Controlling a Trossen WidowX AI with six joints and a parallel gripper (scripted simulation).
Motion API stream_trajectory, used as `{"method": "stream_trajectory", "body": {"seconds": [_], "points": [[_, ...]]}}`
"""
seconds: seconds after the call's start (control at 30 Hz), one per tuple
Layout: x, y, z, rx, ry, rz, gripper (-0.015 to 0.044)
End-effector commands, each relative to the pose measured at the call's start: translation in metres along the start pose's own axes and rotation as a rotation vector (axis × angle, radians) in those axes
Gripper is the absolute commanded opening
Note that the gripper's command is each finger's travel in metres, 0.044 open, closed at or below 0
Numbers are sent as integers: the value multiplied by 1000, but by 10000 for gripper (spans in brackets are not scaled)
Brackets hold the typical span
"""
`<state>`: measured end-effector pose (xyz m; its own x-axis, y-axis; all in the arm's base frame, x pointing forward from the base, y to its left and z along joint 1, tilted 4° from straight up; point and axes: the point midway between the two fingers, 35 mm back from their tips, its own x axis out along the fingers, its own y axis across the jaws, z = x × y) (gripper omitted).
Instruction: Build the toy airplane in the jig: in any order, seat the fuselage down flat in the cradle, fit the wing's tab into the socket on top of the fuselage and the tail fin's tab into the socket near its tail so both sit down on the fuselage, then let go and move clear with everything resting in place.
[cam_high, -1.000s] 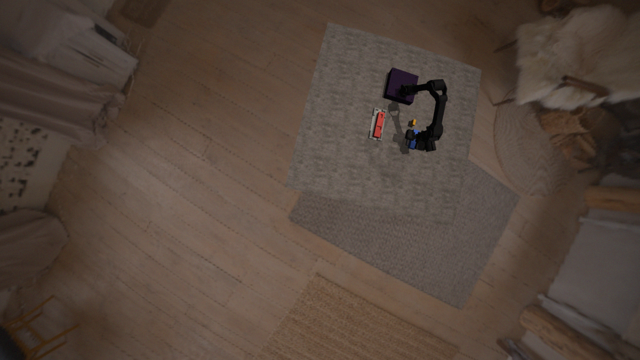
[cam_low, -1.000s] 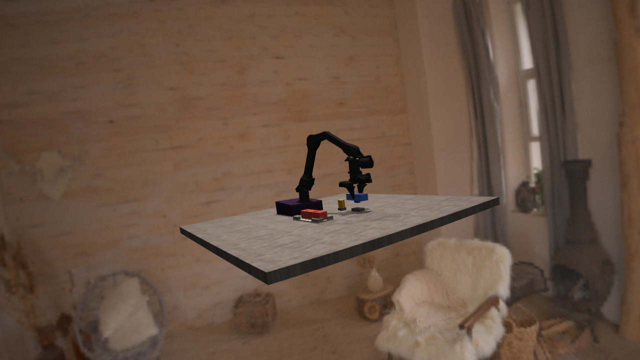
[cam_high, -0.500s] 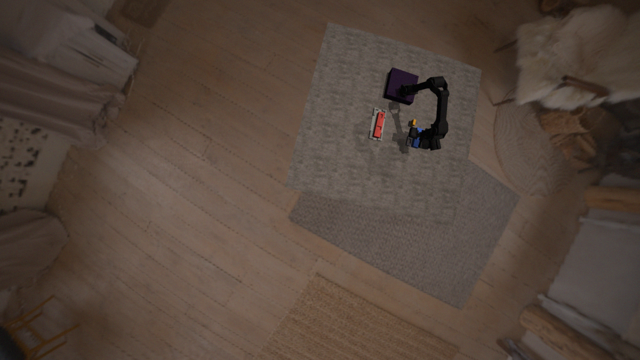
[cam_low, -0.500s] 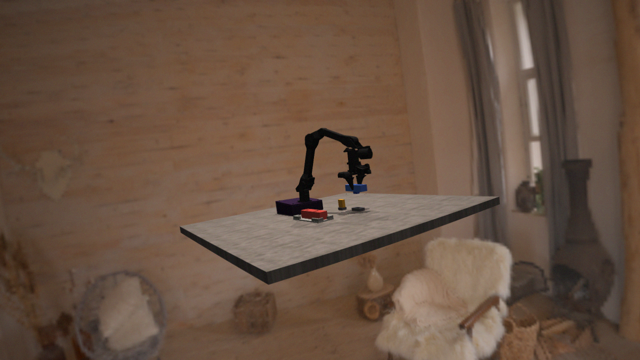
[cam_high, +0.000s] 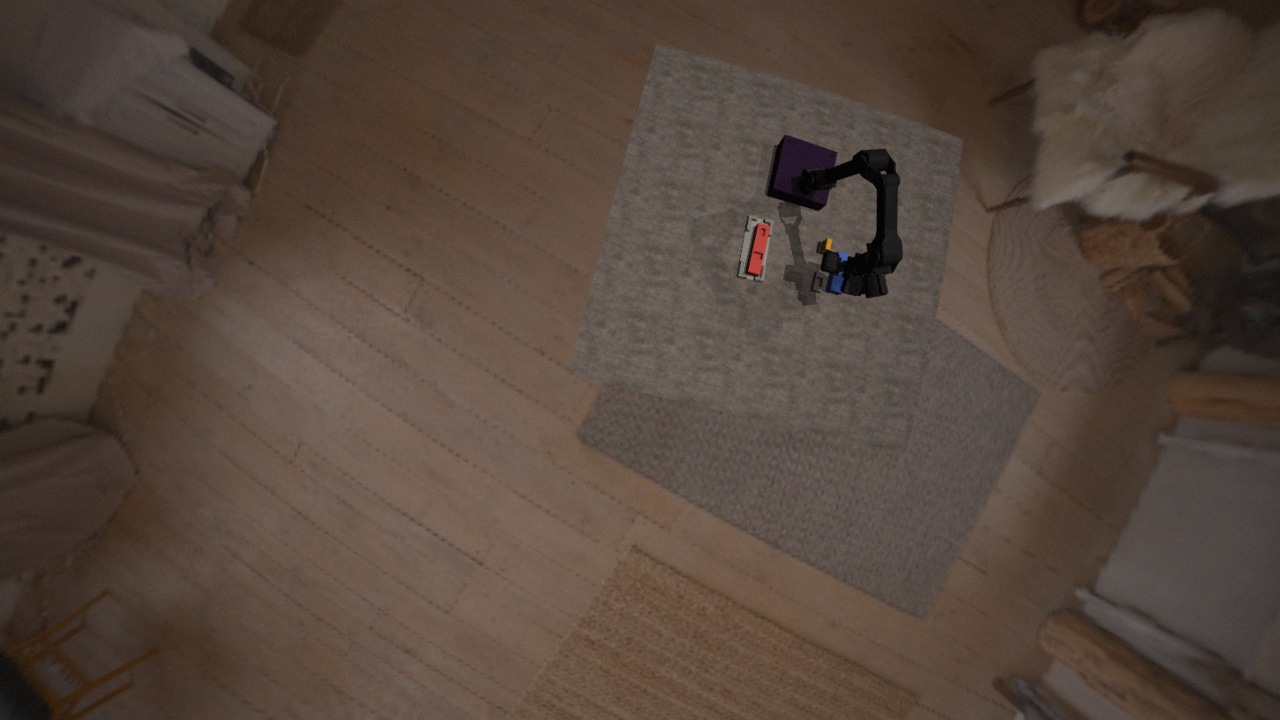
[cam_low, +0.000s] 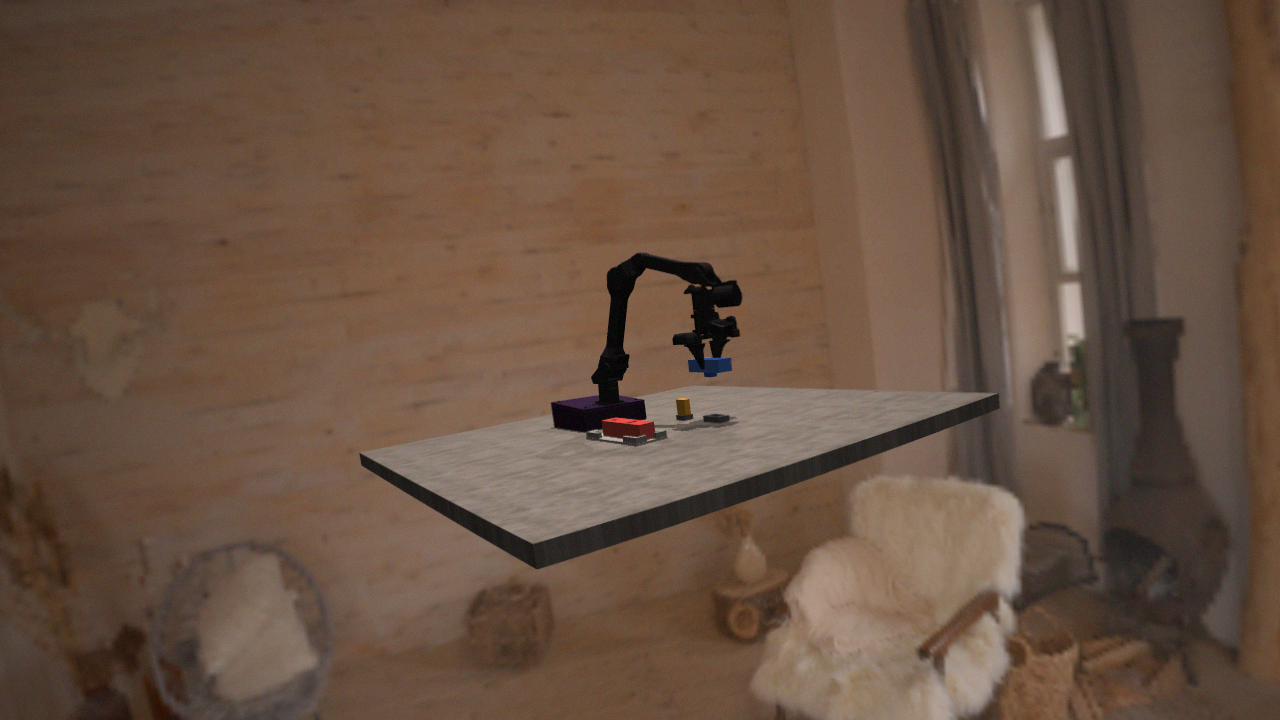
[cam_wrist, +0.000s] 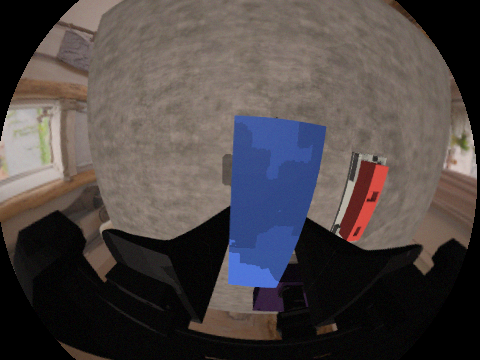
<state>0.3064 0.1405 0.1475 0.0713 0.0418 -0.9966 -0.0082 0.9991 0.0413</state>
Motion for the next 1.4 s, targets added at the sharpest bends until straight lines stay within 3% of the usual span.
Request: {"method": "stream_trajectory", "body": {"seconds": [0.0,1.37], "points": [[-4,-8,4,56,-13,8,0],[20,-136,18,813,-25,-7,0]]}}
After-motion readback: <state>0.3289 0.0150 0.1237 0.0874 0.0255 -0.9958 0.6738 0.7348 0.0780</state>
